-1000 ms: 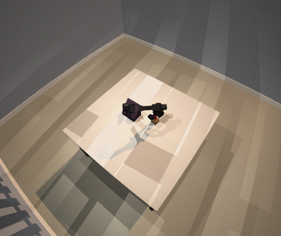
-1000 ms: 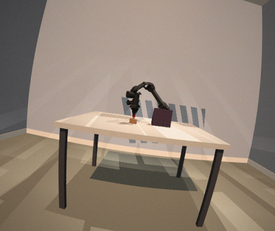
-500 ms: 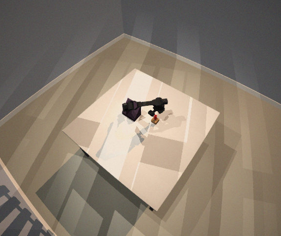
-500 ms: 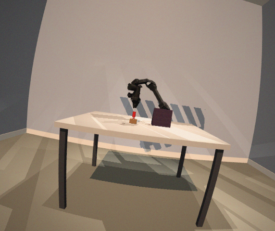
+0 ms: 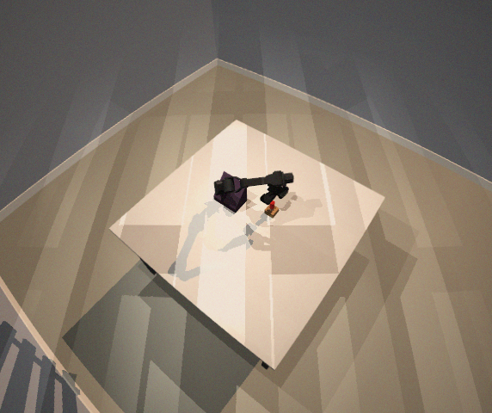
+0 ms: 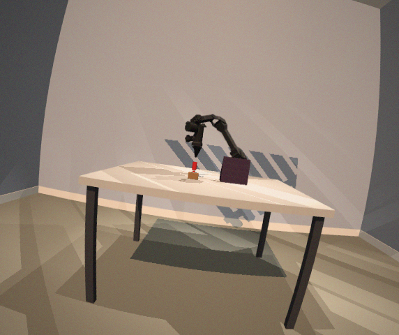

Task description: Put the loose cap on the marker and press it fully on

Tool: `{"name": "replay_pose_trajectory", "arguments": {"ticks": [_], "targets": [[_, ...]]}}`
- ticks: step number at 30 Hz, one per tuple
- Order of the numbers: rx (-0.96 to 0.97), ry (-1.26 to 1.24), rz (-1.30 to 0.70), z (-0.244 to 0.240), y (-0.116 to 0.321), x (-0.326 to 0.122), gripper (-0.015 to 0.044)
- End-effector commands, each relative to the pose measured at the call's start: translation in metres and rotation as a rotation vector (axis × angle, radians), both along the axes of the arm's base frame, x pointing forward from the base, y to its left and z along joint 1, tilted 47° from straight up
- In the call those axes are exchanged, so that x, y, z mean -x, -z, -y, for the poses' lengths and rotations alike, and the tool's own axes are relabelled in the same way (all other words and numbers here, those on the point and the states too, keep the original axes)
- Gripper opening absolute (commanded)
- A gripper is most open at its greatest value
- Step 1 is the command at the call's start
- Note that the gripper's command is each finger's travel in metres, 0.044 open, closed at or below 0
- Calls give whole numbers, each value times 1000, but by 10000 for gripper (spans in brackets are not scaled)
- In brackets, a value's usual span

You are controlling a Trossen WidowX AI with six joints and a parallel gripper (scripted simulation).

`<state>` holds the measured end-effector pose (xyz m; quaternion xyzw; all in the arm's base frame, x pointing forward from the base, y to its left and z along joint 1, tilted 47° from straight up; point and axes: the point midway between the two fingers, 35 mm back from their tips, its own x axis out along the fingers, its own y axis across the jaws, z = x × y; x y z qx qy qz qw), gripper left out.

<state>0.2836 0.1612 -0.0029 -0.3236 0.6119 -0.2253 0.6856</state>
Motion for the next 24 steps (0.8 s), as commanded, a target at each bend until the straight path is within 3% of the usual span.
{"name": "replay_pose_trajectory", "arguments": {"ticks": [1, 2, 24], "targets": [[1, -7, -4, 0, 0, 0, 20], [1, -7, -4, 0, 0, 0, 0], [2, -7, -4, 11, 11, -2, 0]]}}
